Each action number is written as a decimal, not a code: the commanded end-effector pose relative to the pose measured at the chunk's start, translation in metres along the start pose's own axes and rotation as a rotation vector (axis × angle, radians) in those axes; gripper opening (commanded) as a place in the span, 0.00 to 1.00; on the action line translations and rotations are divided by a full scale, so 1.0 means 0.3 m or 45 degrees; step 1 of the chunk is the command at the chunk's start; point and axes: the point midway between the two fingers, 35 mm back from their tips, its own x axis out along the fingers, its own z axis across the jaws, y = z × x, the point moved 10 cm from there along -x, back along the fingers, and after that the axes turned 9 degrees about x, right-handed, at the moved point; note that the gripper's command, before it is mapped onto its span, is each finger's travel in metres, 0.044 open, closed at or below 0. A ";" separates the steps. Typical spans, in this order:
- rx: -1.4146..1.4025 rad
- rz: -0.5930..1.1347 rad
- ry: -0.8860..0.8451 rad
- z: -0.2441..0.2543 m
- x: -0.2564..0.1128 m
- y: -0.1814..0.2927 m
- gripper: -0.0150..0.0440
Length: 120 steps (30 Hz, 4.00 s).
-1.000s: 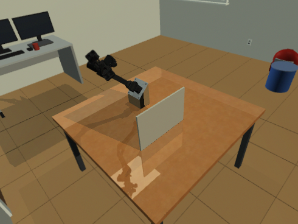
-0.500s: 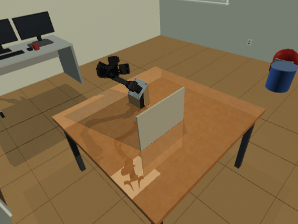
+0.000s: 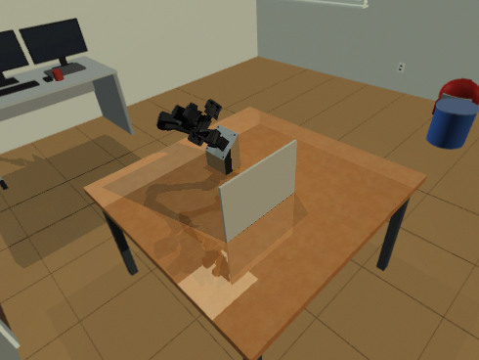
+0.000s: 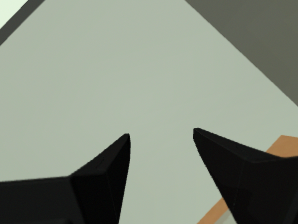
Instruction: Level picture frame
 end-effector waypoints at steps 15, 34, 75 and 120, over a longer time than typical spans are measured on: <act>1.272 0.367 0.342 -0.021 -0.323 0.486 0.69; 1.272 0.367 0.342 -0.021 -0.323 0.486 0.69; 1.272 0.367 0.342 -0.021 -0.323 0.486 0.69; 1.269 0.363 0.337 -0.135 -0.349 0.547 0.69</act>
